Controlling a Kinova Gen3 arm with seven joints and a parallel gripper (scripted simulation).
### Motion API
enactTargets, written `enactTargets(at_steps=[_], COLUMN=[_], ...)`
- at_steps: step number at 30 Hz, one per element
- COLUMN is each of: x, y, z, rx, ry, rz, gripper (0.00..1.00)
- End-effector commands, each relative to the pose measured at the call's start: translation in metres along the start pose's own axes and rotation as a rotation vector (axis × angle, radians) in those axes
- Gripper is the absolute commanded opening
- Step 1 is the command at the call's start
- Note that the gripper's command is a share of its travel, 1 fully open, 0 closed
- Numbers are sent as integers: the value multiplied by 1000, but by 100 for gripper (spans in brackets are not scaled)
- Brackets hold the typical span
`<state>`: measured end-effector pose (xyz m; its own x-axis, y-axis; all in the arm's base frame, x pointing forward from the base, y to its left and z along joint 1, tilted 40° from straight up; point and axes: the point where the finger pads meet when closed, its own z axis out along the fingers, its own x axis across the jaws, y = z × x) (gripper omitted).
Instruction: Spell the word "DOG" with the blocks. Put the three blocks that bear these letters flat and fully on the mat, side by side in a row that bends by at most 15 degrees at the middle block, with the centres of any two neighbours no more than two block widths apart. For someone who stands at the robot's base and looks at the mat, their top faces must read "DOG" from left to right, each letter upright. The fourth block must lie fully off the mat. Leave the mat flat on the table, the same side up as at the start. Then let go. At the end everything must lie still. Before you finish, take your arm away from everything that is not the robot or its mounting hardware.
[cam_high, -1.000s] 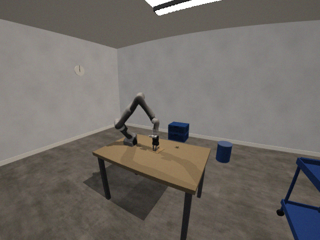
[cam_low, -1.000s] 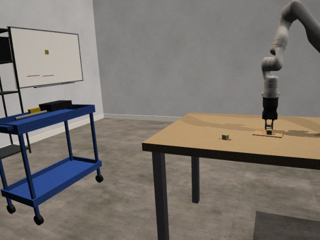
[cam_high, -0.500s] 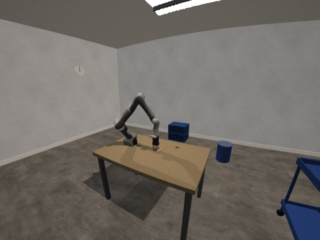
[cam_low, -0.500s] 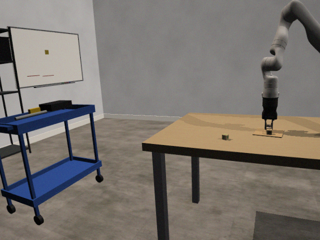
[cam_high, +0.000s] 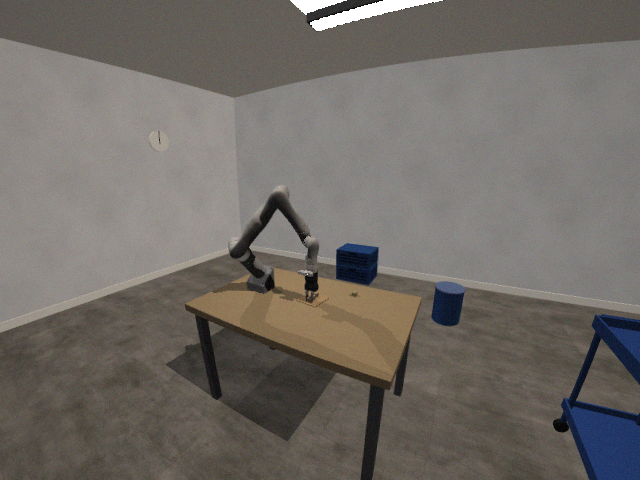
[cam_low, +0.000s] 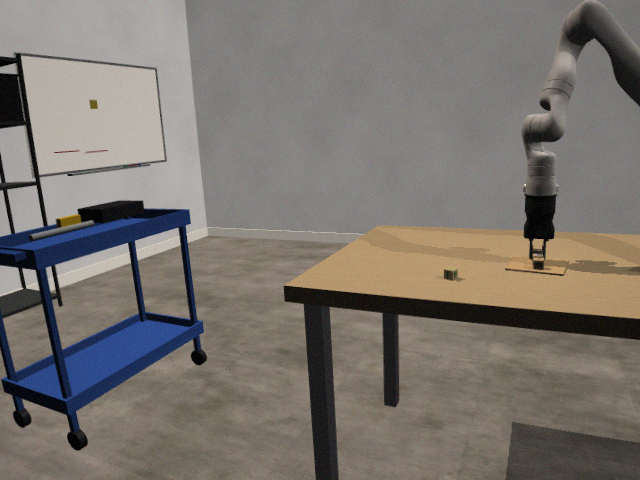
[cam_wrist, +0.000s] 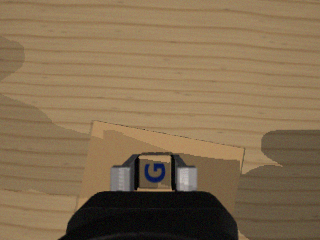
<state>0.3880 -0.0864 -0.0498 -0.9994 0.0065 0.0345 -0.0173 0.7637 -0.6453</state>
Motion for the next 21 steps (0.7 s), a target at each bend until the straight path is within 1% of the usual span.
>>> enactTargets(at_steps=[1, 21], x=[-1, -1], y=[0, 0], z=[-1, 3], rx=[-1, -1], ry=[-2, -2], rz=[0, 0], gripper=[49, 49])
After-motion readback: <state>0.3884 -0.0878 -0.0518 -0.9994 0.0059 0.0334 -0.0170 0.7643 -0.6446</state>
